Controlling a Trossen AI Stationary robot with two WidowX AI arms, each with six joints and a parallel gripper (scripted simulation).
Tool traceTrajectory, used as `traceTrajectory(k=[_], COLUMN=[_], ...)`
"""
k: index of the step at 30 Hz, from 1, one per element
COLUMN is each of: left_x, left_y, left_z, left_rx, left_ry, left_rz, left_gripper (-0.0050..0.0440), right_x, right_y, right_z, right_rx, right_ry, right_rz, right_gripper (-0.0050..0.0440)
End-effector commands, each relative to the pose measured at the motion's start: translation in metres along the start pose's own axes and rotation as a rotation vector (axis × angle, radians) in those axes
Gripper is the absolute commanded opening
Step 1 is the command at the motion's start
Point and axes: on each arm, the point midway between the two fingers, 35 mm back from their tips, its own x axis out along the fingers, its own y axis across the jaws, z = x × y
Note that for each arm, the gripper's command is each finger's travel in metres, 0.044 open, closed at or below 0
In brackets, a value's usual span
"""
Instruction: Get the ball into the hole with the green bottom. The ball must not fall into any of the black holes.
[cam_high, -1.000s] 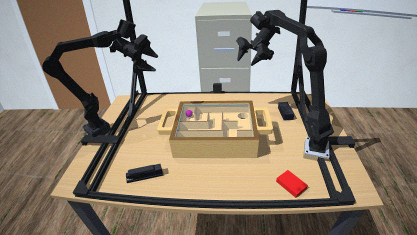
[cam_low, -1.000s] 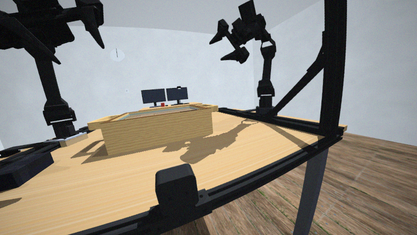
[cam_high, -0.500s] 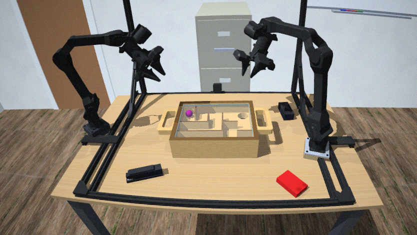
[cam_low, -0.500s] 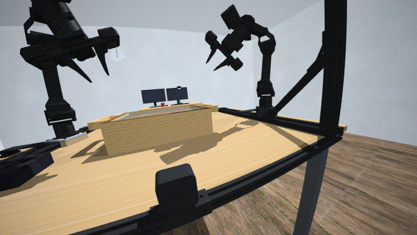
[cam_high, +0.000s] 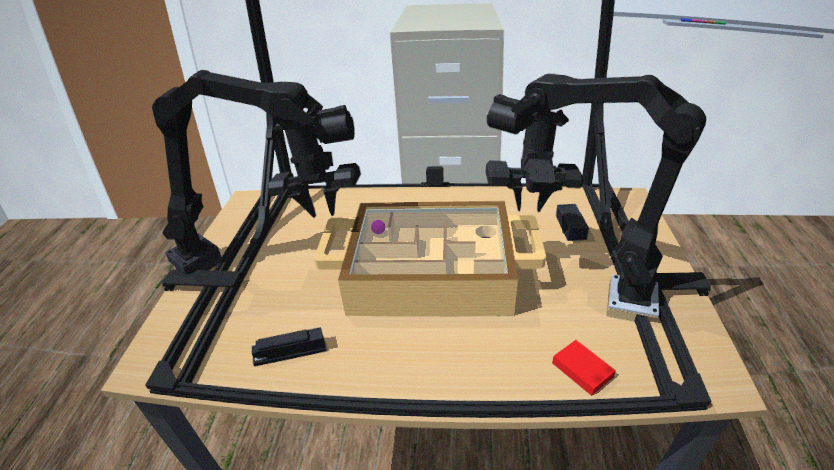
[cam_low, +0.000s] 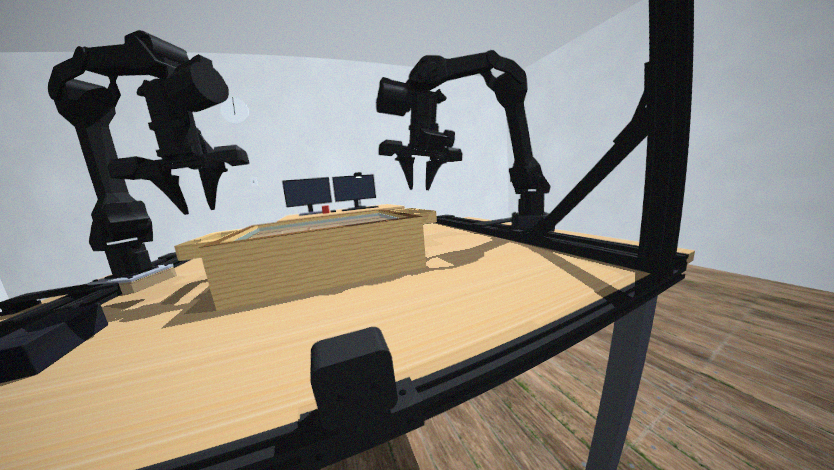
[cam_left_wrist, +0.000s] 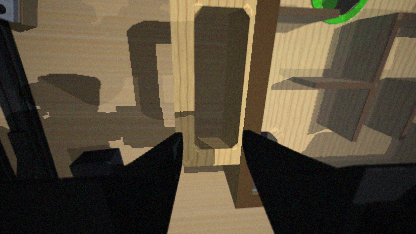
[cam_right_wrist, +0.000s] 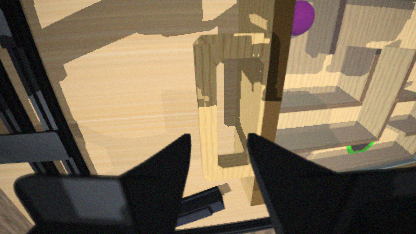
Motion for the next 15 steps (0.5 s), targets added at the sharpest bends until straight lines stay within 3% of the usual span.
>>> traceTrajectory(k=[1, 9, 15], left_x=[0.011, 0.013, 0.03], left_y=[0.017, 0.019, 0.021], left_z=[0.017, 0.02, 0.021], left_rx=[0.036, 0.04, 0.04], left_ry=[0.024, 0.026, 0.026], left_rz=[0.053, 0.06, 0.06], left_gripper=[0.0186, 0.0186, 0.0186], right_x=[0.015, 0.017, 0.031], right_y=[0.003, 0.003, 0.005], right_z=[-0.007, -0.009, -0.008], right_rx=[-0.033, -0.036, -0.036], right_ry=[-0.066, -0.076, -0.076], right_rz=[0.103, 0.116, 0.116], right_gripper=[0.0186, 0.0186, 0.0186])
